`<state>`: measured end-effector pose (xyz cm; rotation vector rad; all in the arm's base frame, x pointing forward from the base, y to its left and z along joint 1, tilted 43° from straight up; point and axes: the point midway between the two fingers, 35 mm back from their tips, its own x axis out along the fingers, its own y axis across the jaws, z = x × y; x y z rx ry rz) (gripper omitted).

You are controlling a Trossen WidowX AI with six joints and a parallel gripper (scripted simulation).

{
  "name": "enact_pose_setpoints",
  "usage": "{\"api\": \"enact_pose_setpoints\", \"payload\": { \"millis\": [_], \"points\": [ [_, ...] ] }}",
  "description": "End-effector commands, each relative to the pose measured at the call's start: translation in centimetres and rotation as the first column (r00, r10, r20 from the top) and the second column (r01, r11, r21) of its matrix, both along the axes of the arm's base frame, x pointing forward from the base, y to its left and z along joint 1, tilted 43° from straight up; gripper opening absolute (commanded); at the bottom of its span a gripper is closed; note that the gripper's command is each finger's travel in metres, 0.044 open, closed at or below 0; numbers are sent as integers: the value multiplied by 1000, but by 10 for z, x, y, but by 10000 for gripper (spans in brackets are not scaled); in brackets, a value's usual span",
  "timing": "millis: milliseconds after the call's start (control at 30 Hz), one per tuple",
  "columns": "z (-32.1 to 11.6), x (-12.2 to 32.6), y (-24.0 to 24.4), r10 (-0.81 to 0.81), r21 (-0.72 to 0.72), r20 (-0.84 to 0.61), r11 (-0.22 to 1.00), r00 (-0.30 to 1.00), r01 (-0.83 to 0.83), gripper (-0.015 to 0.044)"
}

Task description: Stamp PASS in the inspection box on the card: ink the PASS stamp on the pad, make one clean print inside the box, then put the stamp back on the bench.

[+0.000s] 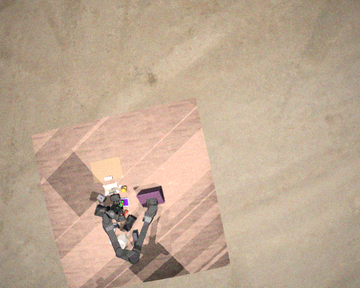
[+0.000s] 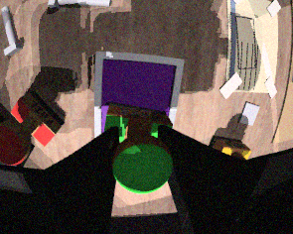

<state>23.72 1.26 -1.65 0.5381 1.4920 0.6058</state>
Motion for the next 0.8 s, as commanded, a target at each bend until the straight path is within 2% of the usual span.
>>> {"api": "enact_pose_setpoints", "payload": {
  "millis": [0, 767],
  "points": [
    [-1, 0, 1, -3, 3, 0, 1000, 1000, 3, 0],
    [-3, 0, 3, -3, 3, 0, 1000, 1000, 3, 0]
  ]
}}
